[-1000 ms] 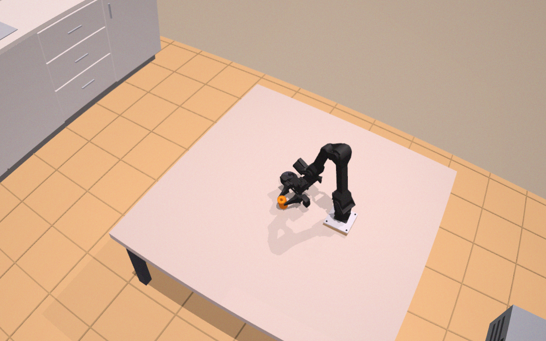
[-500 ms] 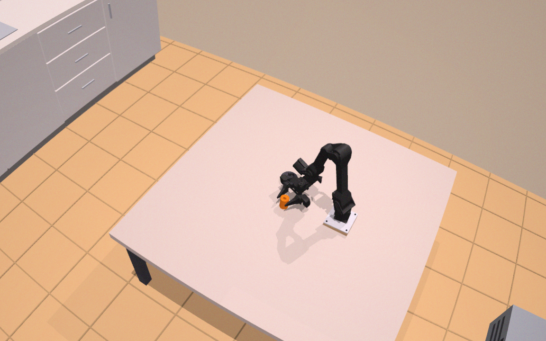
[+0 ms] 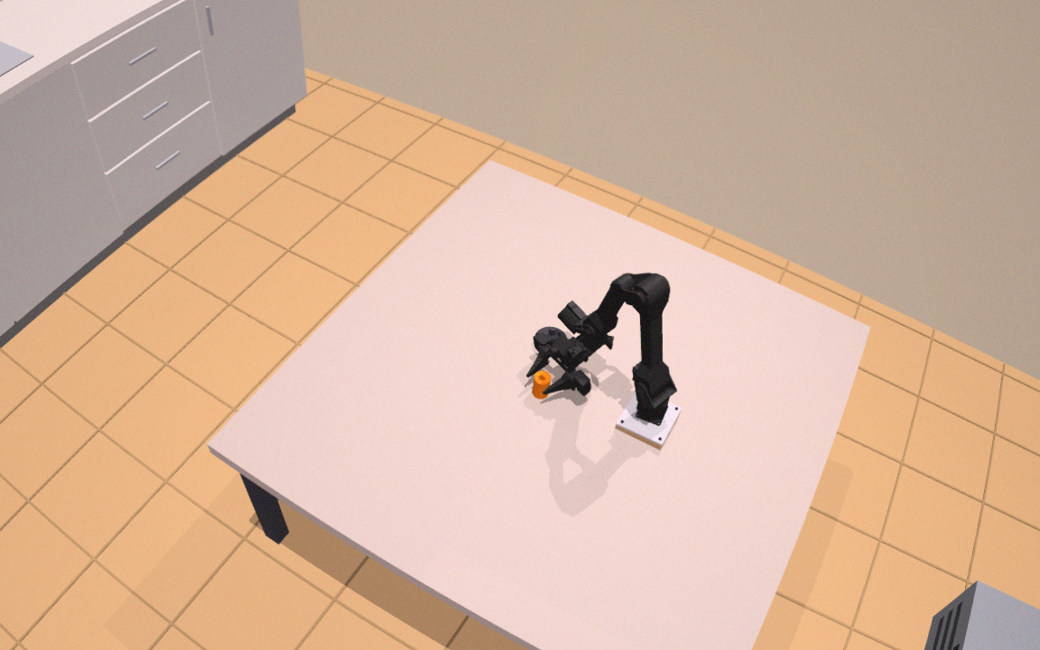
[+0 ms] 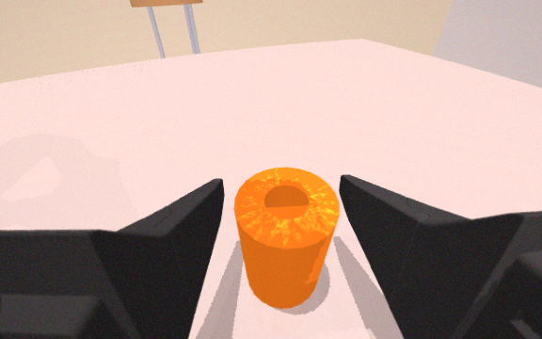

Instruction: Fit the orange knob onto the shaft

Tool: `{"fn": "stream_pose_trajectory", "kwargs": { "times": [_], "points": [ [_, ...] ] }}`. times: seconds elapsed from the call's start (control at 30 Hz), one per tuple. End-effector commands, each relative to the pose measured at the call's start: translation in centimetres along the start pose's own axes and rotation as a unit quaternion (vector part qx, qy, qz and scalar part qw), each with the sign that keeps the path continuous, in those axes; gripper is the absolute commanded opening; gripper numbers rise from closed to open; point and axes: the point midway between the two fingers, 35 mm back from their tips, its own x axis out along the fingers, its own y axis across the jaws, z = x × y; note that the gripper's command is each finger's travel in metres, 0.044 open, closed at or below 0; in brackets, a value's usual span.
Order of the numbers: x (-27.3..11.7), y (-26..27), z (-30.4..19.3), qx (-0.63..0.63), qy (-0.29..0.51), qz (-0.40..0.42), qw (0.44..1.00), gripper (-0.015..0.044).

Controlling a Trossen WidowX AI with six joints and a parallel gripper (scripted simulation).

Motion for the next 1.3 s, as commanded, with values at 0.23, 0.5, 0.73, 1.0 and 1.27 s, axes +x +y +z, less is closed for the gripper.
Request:
{"fn": "stream_pose_trajectory", "kwargs": {
  "times": [0.23, 0.5, 0.73, 1.0, 1.27],
  "points": [
    [0.0, 0.0, 0.0, 0.001, -0.001, 0.000, 1.000, 0.0440],
    [-1.0, -0.5, 3.7, 0.000, 0.000, 0.000, 1.000, 0.0440],
    [-2.2, -0.1, 7.7, -0.001, 0.000, 0.000, 1.000, 0.0440],
    [0.1, -0.1, 6.9, 0.041, 0.210, 0.053, 0.975, 0.0440],
    [-1.1, 0.1, 9.4, 0.015, 0.549, 0.022, 0.835, 0.0440]
  ]
}}
